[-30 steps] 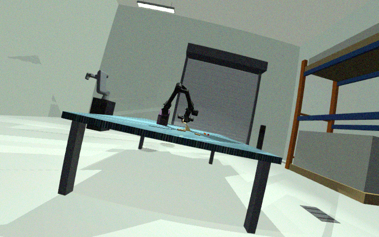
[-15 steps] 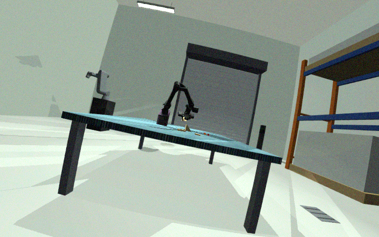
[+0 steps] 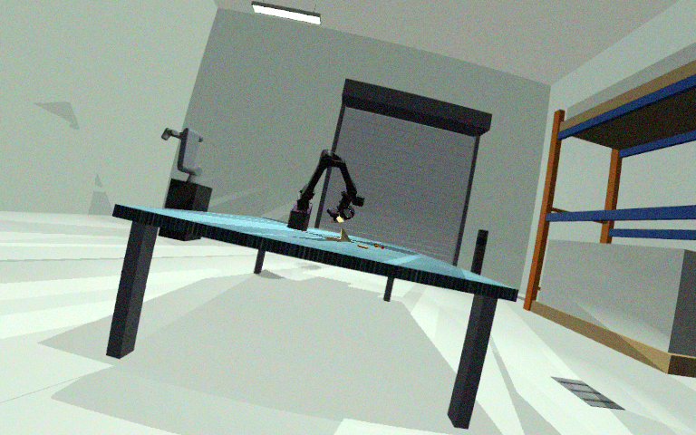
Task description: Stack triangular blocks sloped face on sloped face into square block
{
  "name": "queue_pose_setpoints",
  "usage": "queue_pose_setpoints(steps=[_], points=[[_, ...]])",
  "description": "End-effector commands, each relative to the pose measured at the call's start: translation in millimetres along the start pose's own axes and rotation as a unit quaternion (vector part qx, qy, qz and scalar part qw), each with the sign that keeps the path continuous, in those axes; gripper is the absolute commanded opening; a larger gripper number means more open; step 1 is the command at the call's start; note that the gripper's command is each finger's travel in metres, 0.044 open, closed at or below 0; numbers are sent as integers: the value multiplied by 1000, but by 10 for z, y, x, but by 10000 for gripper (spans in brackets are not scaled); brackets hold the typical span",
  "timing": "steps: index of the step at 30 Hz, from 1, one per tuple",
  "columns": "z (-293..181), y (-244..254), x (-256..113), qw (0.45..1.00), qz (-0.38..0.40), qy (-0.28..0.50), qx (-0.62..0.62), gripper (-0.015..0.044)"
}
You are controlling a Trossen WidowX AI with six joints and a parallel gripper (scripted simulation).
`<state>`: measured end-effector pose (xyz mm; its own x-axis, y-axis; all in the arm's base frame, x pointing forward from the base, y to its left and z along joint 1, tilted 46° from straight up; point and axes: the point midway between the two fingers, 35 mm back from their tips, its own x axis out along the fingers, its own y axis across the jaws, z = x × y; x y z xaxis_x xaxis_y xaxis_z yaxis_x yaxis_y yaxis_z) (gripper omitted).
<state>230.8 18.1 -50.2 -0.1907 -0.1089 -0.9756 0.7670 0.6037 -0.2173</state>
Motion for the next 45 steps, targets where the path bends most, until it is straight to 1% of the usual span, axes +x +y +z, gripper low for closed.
queue_pose_setpoints(steps=[1,11,22,33,45], points=[[-11,8,4,998,-10,-7,-63,0],[-30,7,25,972,-37,-17,-231,0],[-53,8,43,910,-70,-21,-408,0],[-68,10,56,816,-104,-15,-569,0],[-83,16,65,680,-139,3,-720,0]])
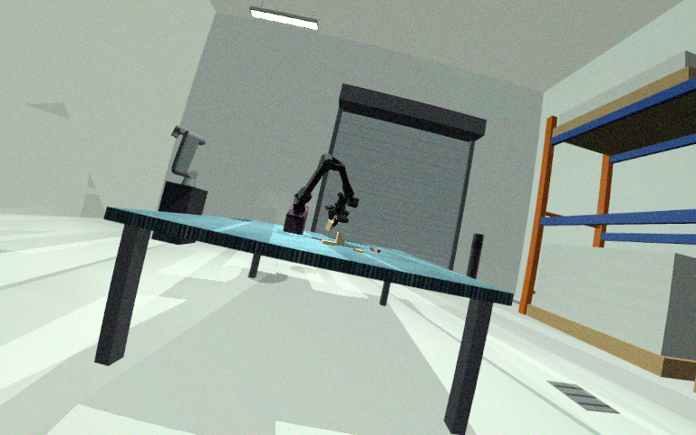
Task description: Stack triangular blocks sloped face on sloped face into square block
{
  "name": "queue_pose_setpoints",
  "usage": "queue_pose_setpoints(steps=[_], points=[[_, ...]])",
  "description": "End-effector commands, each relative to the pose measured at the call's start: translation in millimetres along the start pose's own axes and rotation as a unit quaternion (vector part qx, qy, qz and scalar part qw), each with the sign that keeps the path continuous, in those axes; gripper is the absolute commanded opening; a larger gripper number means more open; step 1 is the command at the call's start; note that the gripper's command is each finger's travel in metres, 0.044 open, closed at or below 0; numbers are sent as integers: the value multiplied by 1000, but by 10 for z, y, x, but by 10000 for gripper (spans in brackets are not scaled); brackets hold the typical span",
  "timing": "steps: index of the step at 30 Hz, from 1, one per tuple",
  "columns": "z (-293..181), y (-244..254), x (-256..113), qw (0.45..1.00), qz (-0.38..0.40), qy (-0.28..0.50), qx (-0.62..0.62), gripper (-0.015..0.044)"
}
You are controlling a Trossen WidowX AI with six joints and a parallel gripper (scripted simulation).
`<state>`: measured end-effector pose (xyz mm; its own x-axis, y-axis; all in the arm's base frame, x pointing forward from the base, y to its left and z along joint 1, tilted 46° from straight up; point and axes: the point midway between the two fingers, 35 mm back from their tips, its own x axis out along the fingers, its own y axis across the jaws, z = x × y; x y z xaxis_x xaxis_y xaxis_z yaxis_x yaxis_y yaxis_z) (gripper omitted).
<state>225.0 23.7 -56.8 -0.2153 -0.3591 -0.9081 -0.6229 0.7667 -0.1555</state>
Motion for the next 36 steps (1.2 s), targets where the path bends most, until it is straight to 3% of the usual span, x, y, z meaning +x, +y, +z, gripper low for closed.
queue_pose_setpoints(steps=[1,18,36], points=[[12,6,-7,998,-11,7,-64,0],[26,26,-11,936,-41,48,-346,0],[50,46,-27,783,-52,105,-611,0]])
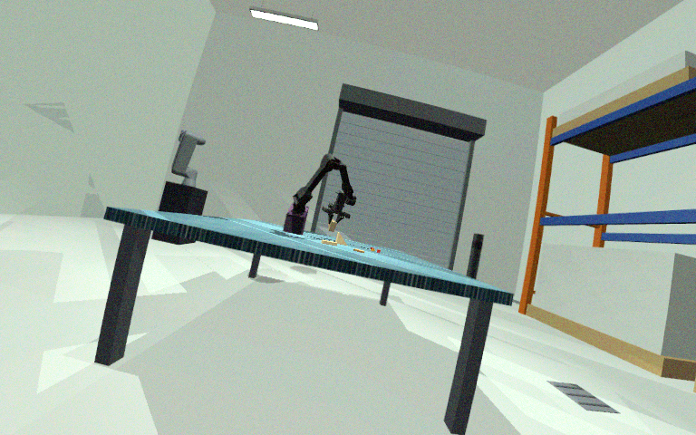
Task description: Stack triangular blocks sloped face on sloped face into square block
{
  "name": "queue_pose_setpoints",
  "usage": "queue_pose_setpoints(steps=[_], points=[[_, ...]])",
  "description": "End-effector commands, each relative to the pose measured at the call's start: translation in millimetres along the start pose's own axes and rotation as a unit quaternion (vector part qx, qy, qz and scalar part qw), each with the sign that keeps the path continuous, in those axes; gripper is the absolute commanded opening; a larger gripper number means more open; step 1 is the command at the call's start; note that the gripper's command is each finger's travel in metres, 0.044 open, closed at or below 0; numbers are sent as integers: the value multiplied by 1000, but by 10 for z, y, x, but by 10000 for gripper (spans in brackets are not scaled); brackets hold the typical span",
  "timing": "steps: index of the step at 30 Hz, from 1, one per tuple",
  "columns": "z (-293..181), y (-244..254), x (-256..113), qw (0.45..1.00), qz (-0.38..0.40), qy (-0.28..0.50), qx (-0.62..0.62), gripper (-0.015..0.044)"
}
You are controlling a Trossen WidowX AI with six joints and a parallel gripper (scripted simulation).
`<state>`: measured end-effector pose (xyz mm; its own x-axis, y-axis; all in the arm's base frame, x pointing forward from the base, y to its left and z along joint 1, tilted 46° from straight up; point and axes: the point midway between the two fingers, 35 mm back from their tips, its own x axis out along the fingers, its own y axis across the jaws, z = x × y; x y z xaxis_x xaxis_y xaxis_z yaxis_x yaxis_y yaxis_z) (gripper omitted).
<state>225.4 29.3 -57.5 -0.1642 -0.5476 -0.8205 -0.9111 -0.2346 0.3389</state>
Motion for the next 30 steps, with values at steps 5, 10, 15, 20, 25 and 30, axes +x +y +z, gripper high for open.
queue_pose_setpoints(steps=[5,10,15,20,25,30], points=[[12,-18,-22,991,1,26,-132,0],[19,-25,-32,976,6,41,-216,0],[25,-32,-42,953,12,55,-299,0],[32,-39,-54,923,21,69,-379,0],[40,-48,-66,886,31,82,-456,0],[48,-57,-80,842,43,94,-529,0]])
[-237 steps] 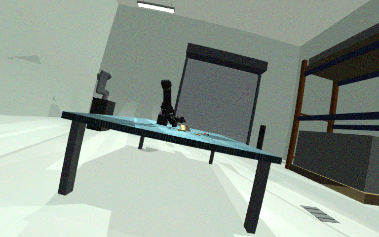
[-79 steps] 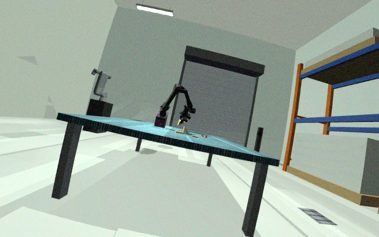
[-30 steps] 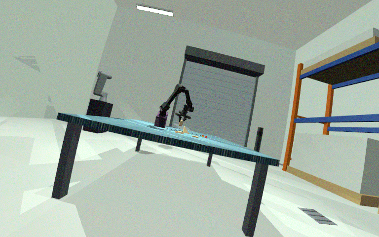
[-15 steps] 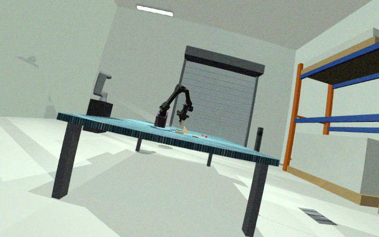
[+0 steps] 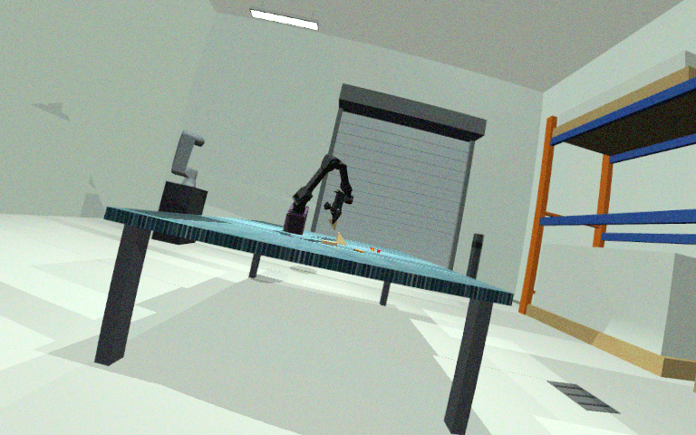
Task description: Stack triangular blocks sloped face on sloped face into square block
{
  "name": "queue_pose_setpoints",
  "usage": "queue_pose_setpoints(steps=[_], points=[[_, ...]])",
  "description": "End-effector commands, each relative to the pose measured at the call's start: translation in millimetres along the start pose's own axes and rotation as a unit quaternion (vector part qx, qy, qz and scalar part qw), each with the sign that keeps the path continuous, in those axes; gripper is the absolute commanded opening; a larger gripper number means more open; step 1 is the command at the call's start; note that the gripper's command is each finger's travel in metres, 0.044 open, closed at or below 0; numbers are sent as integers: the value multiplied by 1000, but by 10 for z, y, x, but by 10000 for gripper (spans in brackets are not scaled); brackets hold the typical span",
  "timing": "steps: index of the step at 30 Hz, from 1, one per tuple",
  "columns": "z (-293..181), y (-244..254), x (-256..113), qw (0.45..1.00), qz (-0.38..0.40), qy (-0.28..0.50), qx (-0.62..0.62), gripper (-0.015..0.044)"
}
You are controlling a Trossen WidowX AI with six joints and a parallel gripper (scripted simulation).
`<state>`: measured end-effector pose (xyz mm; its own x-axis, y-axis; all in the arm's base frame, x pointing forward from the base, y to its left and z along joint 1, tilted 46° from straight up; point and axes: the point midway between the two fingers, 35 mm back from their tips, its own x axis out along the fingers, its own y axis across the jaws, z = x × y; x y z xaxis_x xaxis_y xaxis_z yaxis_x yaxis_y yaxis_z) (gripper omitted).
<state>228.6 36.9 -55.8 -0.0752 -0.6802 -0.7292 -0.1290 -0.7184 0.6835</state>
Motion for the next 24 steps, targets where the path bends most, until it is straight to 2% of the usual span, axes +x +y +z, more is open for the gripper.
queue_pose_setpoints(steps=[1,5,11,24], points=[[-13,-13,-23,998,10,10,-63,0],[-17,-20,-33,992,19,16,-120,0],[-41,-13,-45,992,19,17,-123,0],[-503,202,-257,992,14,18,-124,0]])
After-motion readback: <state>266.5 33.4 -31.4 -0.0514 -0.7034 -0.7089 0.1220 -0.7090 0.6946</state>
